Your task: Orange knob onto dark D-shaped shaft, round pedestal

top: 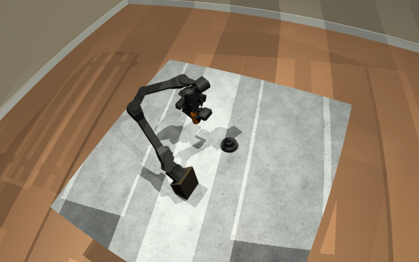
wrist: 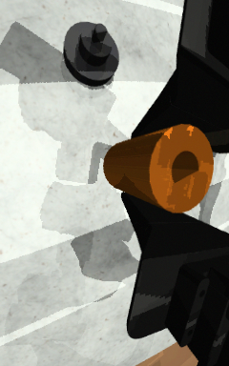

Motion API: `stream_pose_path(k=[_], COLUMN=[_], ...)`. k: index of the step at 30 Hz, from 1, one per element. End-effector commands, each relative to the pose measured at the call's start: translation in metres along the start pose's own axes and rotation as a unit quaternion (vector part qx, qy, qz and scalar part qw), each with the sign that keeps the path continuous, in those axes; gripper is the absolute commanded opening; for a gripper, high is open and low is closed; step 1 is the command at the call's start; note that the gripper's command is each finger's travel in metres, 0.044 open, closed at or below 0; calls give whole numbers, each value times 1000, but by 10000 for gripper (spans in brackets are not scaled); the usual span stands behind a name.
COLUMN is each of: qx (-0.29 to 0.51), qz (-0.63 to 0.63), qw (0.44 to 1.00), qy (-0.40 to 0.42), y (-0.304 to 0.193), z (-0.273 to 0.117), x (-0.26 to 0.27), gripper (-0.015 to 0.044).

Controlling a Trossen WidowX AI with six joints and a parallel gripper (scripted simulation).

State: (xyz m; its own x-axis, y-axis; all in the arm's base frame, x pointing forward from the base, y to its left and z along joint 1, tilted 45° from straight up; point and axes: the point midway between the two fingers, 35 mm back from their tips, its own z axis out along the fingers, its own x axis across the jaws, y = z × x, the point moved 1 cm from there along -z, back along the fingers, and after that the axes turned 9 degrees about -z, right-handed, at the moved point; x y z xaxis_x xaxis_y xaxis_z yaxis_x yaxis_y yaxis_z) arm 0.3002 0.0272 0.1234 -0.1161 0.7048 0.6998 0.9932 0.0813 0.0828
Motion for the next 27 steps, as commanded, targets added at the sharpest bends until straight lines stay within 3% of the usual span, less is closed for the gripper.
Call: stream_pose_path(k=[1, 27], qx=[-1, -1], qz=[-1, 1], qw=[1000, 1000], qy=[-3, -6], y=[4, 11], z=[2, 24], x=[-14, -96], gripper=[0, 0])
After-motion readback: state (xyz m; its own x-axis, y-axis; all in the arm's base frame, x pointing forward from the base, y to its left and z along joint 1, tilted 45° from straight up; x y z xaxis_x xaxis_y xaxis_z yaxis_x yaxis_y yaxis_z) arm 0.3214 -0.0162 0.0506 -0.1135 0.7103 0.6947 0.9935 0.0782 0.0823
